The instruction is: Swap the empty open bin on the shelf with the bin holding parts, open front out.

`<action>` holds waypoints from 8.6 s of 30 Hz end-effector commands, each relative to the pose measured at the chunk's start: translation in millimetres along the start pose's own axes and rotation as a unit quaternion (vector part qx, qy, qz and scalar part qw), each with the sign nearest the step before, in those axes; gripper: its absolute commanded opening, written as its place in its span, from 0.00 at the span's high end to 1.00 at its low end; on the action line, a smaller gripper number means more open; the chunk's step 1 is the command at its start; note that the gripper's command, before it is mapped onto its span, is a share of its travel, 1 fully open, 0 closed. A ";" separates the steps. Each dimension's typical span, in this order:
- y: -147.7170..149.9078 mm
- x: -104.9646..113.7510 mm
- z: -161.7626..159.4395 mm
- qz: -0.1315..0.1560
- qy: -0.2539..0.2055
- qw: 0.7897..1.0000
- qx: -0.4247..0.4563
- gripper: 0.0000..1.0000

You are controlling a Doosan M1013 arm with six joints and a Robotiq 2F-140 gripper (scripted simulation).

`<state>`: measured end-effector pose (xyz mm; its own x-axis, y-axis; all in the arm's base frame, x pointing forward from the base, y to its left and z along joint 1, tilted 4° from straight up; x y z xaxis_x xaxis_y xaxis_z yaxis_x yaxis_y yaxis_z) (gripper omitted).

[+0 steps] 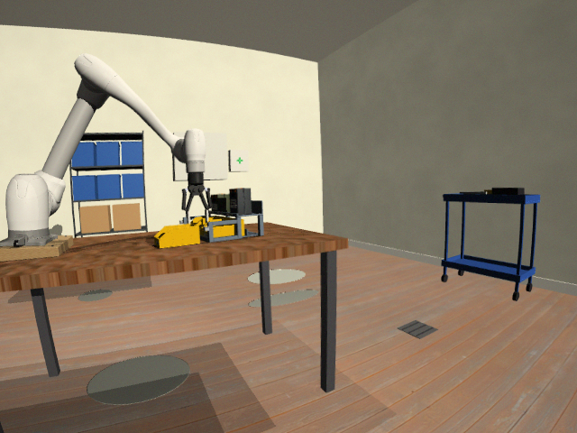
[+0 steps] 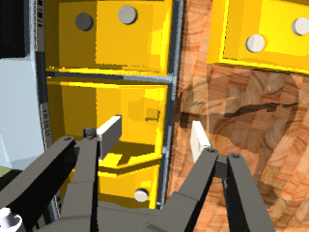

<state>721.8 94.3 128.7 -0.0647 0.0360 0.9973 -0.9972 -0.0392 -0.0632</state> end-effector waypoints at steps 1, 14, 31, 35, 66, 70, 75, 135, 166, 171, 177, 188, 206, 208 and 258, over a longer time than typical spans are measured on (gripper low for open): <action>3.1 -4.5 1.1 -0.002 0.000 1.000 -0.002 0.38; 3.1 -4.5 1.1 -0.002 0.000 1.000 -0.002 0.38; 3.1 -4.5 1.1 -0.002 0.000 1.000 -0.002 0.38; 3.1 -4.5 1.1 -0.002 0.000 1.000 -0.002 0.38; 6.4 -4.5 2.2 -0.002 0.000 1.000 -0.002 0.38; 6.4 -4.5 2.2 -0.002 0.000 1.000 -0.002 0.38; 6.4 -4.5 2.2 -0.002 0.000 1.000 -0.002 0.38; 5.8 -4.5 2.8 -0.002 0.000 1.000 -0.002 0.38; 5.2 -4.5 2.8 -0.002 0.000 1.000 -0.002 0.38; 5.2 -4.5 2.8 -0.002 0.000 1.000 -0.002 0.38; 5.2 -4.5 2.8 -0.002 0.000 1.000 -0.002 0.38; 5.2 -4.5 2.8 -0.002 0.000 1.000 -0.002 0.38; 5.2 -7.5 2.8 -0.002 0.000 1.000 -0.002 0.38; 5.2 -8.1 2.8 -0.002 0.000 1.000 -0.002 0.38; 5.3 -30.7 2.8 -0.002 0.000 1.000 -0.002 0.38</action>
<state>721.4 92.5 102.5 -0.0645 0.0347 0.9973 -0.9973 -0.0381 -0.0632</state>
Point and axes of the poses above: the point where the finger pads meet when closed, its own x axis back along the fingers, its own y axis across the jaws, z = x × y, the point moved 5 cm from there along x, back along the fingers, and after that the axes turned 10 degrees about -x, right-handed, at the moved point
